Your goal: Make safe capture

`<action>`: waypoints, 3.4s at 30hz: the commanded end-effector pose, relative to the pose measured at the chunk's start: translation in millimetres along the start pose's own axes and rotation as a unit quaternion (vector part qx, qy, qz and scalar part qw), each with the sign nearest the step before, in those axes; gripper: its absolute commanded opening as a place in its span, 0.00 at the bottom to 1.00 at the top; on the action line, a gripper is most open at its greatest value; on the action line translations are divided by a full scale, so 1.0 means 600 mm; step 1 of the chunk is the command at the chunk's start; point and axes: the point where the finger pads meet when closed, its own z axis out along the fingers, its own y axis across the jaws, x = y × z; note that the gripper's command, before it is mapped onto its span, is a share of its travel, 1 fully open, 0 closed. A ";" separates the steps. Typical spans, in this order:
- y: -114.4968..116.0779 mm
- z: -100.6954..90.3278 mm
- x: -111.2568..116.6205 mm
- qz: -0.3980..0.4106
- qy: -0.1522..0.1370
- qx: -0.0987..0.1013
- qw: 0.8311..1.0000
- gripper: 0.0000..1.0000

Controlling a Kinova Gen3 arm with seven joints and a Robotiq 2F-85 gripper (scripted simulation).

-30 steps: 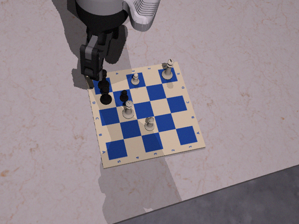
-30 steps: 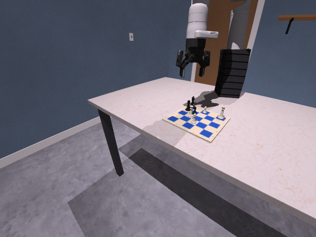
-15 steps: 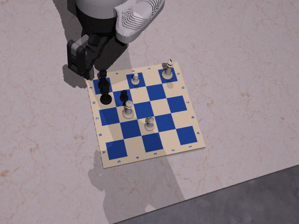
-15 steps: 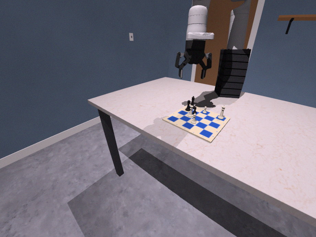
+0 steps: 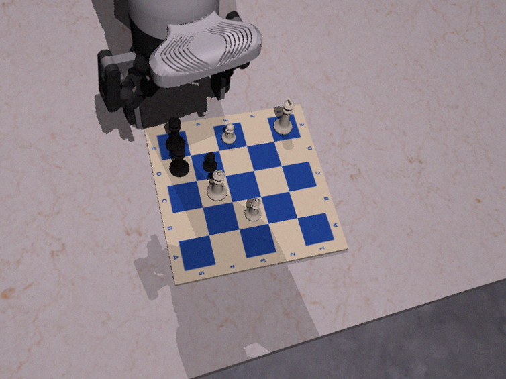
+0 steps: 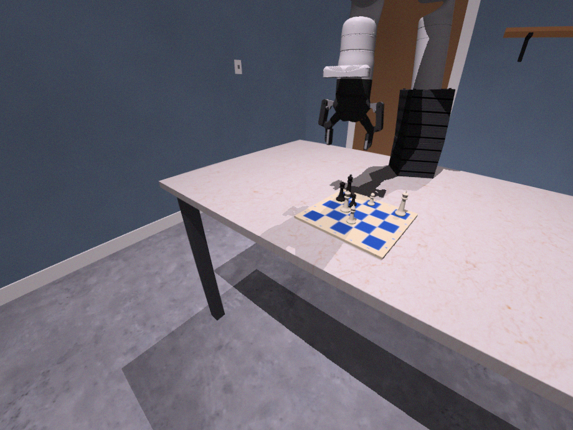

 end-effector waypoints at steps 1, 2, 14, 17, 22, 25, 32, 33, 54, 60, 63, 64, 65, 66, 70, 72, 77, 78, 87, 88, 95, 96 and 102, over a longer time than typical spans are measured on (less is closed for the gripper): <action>-0.001 0.006 -0.003 0.037 -0.007 -0.001 0.999 1.00; -0.001 0.008 -0.003 0.057 -0.007 -0.001 0.998 1.00; -0.001 0.021 -0.003 0.221 -0.006 -0.002 0.975 1.00; 0.000 0.023 -0.003 0.255 -0.006 -0.002 0.967 1.00; 0.000 0.025 -0.003 0.282 -0.006 -0.003 0.959 1.00; 0.000 0.027 -0.003 0.302 -0.006 -0.003 0.953 1.00; 0.000 0.029 -0.003 0.321 -0.005 -0.003 0.947 1.00; 0.000 0.029 -0.003 0.322 -0.005 -0.003 0.947 1.00; 0.000 0.029 -0.003 0.323 -0.005 -0.003 0.947 0.41; 0.000 0.029 -0.003 0.323 -0.005 -0.003 0.947 0.41; 0.000 0.029 -0.003 0.323 -0.005 -0.003 0.947 0.41; 0.000 0.029 -0.003 0.323 -0.005 -0.003 0.947 0.41; 0.000 0.029 -0.003 0.323 -0.005 -0.003 0.947 0.41; 0.000 0.029 -0.003 0.323 -0.005 -0.003 0.947 0.41; 0.000 0.029 -0.003 0.323 -0.005 -0.003 0.947 0.41; 0.000 0.029 -0.003 0.323 -0.005 -0.003 0.947 0.41; 0.000 0.029 -0.003 0.323 -0.005 -0.003 0.947 0.41; 0.000 0.029 -0.003 0.323 -0.005 -0.003 0.947 0.41; 0.000 0.038 -0.003 0.323 -0.006 -0.003 0.947 0.41; 0.000 0.038 -0.003 0.323 -0.006 -0.003 0.947 0.41; 0.000 0.049 -0.003 0.323 -0.006 -0.003 0.947 0.41; 0.000 0.051 -0.003 0.323 -0.006 -0.003 0.947 0.41; 0.000 0.065 -0.003 0.323 -0.006 -0.003 0.947 0.41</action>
